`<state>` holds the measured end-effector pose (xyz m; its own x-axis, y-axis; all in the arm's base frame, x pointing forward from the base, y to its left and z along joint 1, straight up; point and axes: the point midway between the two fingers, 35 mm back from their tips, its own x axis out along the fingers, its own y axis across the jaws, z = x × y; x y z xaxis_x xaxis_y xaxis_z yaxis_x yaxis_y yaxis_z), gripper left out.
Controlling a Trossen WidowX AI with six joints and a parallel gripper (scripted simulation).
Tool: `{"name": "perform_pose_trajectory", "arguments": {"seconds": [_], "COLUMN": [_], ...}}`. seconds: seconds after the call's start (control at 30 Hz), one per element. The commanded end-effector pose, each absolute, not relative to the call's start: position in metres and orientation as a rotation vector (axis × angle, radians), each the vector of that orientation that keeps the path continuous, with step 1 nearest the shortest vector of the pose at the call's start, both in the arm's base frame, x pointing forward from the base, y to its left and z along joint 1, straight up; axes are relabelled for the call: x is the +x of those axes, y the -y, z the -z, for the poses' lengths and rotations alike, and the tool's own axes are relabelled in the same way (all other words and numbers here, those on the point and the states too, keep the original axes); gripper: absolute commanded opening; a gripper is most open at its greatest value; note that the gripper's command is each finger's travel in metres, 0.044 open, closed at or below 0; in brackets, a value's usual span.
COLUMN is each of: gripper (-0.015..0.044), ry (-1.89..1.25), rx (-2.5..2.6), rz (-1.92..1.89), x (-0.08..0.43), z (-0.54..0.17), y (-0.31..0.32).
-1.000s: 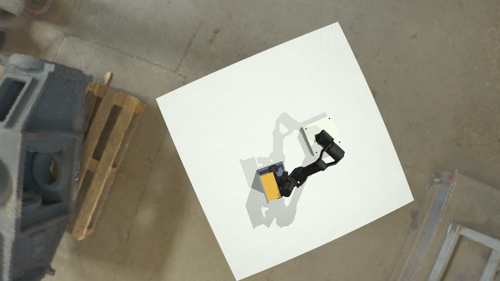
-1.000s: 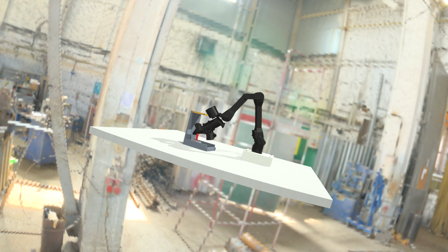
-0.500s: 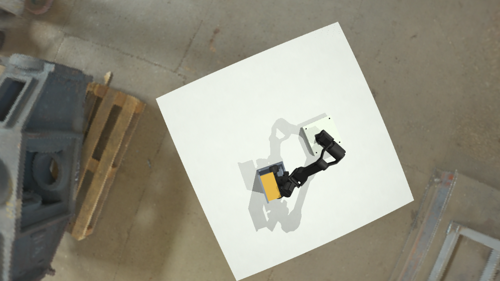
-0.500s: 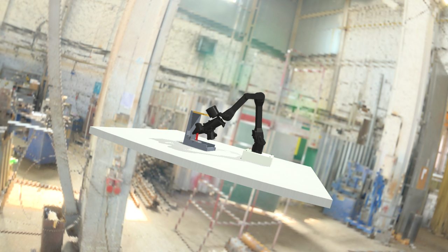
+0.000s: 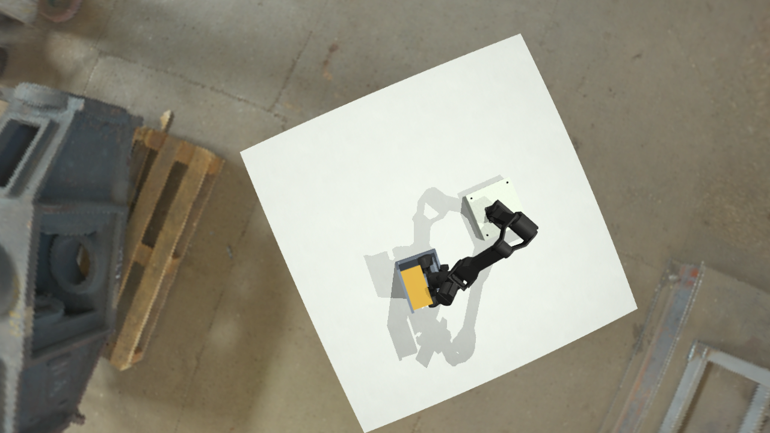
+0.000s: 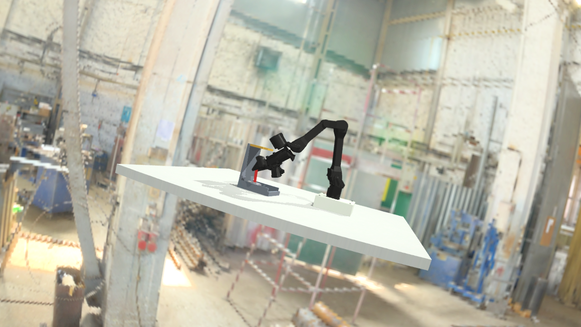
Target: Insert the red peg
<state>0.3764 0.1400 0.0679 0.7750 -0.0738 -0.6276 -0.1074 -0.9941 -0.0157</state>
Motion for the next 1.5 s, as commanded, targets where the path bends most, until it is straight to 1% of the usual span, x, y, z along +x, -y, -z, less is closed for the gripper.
{"name": "perform_pose_trajectory", "arguments": {"seconds": [0.0,0.4,0.8,1.07,1.13,1.47], "gripper": [0.0220,0.0220,0.0220,0.0010,0.0000,0.0000], "ry": [-0.152,-0.153,-0.153,-0.148,-0.148,-0.148], "rx": [-2.909,-2.910,-2.910,-2.912,-2.912,-2.912], "rz": [-1.010,-1.025,-1.026,-1.038,-1.038,-1.036], "x": [0.374,0.364,0.364,0.364,0.364,0.364], "z": [-0.078,-0.093,-0.094,-0.091,-0.091,-0.089], "y": [-0.140,-0.140,-0.140,-0.140,-0.140,-0.140]}}
